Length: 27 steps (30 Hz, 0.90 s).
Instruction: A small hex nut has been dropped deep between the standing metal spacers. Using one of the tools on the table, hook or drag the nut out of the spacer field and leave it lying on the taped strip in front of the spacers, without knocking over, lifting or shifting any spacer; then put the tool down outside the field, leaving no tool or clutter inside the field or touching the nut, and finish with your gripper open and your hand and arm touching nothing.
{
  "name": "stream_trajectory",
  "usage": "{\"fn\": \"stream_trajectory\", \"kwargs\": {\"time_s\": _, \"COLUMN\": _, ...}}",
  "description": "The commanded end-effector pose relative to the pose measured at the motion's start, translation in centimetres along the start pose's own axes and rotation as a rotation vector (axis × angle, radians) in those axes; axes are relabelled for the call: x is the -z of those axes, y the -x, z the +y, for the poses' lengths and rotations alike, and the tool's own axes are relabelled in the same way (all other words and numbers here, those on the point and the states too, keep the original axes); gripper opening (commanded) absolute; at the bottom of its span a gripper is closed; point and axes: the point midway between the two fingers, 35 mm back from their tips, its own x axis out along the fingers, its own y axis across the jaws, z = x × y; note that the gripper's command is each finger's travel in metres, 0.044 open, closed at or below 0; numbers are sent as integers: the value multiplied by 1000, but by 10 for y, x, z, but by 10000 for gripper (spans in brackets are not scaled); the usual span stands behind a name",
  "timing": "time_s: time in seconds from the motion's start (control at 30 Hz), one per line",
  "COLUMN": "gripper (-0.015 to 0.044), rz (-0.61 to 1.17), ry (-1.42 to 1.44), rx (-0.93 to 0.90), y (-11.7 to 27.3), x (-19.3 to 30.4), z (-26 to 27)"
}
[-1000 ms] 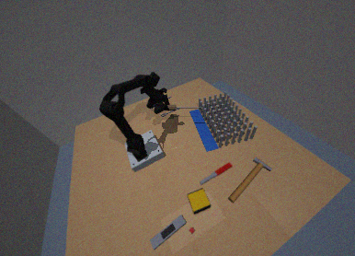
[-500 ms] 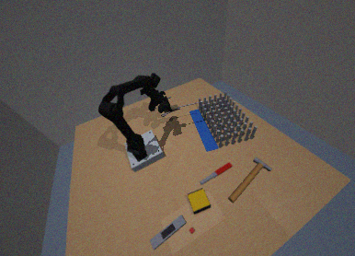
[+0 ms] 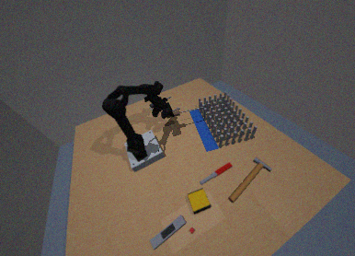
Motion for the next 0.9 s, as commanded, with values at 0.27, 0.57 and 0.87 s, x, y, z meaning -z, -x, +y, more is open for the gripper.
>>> {"fn": "stream_trajectory", "kwargs": {"time_s": 0.27, "gripper": 0, "rz": 8, "ry": 2, "rx": -4, "y": -62, "x": -43, "z": -5}}
{"fn": "stream_trajectory", "kwargs": {"time_s": 0.57, "gripper": 0, "rz": 10, "ry": 1, "rx": -3, "y": -80, "x": -59, "z": -2}}
{"fn": "stream_trajectory", "kwargs": {"time_s": 0.87, "gripper": 0, "rz": 10, "ry": 1, "rx": -3, "y": -83, "x": -54, "z": -2}}
